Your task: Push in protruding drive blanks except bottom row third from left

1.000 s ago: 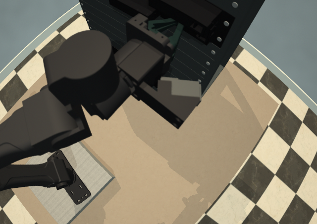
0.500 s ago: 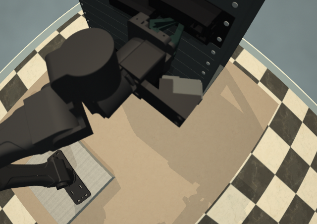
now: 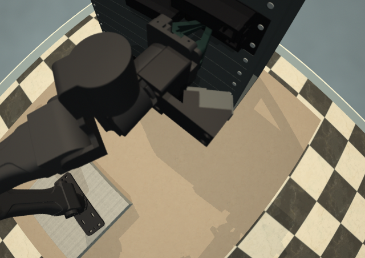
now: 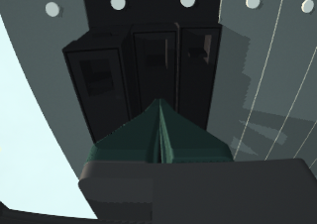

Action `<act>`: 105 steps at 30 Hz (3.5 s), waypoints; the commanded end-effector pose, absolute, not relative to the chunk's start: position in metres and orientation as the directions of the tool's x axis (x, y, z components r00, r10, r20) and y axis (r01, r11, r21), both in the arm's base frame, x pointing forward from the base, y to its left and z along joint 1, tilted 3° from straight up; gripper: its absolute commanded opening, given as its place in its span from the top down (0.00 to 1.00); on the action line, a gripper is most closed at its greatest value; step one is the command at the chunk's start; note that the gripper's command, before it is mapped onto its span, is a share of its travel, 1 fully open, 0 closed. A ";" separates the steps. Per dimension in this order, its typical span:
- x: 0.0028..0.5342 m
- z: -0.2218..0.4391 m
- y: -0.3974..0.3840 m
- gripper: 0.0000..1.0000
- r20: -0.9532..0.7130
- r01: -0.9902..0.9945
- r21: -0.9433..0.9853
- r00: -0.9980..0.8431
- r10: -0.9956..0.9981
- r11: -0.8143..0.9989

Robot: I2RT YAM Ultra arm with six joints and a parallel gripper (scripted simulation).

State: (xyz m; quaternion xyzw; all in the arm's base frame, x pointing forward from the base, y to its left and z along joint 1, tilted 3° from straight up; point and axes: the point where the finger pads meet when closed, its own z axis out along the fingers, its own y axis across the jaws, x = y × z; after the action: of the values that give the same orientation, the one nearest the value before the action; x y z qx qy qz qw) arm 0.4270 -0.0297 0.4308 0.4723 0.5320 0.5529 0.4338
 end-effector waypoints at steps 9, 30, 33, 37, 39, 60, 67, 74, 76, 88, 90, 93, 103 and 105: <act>0.433 0.456 -0.025 1.00 0.023 -0.037 0.999 -0.181 0.983 -0.030; 0.432 0.457 -0.025 1.00 0.022 -0.040 0.999 -0.181 0.983 -0.029; 0.434 0.456 -0.025 1.00 0.023 -0.037 0.999 -0.181 0.983 -0.030; 0.435 0.457 -0.024 1.00 0.023 -0.037 0.999 -0.181 0.983 -0.030; 0.436 0.457 -0.024 1.00 0.023 -0.038 0.999 -0.181 0.983 -0.030; 0.434 0.460 -0.024 1.00 0.020 -0.043 0.999 -0.181 0.983 -0.029; 0.440 0.459 -0.023 1.00 0.023 -0.038 0.999 -0.181 0.983 -0.030; 0.440 0.459 -0.023 1.00 0.023 -0.038 0.999 -0.181 0.983 -0.030; 0.440 0.459 -0.023 1.00 0.023 -0.038 0.999 -0.181 0.983 -0.030; 0.440 0.459 -0.023 1.00 0.023 -0.038 0.999 -0.181 0.983 -0.030; 0.440 0.459 -0.023 1.00 0.023 -0.038 0.999 -0.181 0.983 -0.030; 0.440 0.459 -0.023 1.00 0.023 -0.038 0.999 -0.181 0.983 -0.030; 0.419 0.473 -0.028 1.00 0.008 -0.073 0.997 -0.174 0.985 -0.020; 0.416 0.460 -0.030 1.00 0.019 -0.046 0.999 -0.173 0.985 -0.027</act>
State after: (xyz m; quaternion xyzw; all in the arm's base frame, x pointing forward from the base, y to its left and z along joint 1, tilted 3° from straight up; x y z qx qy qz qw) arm 0.4312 -0.0275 0.4354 0.4757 0.5331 0.5502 0.4323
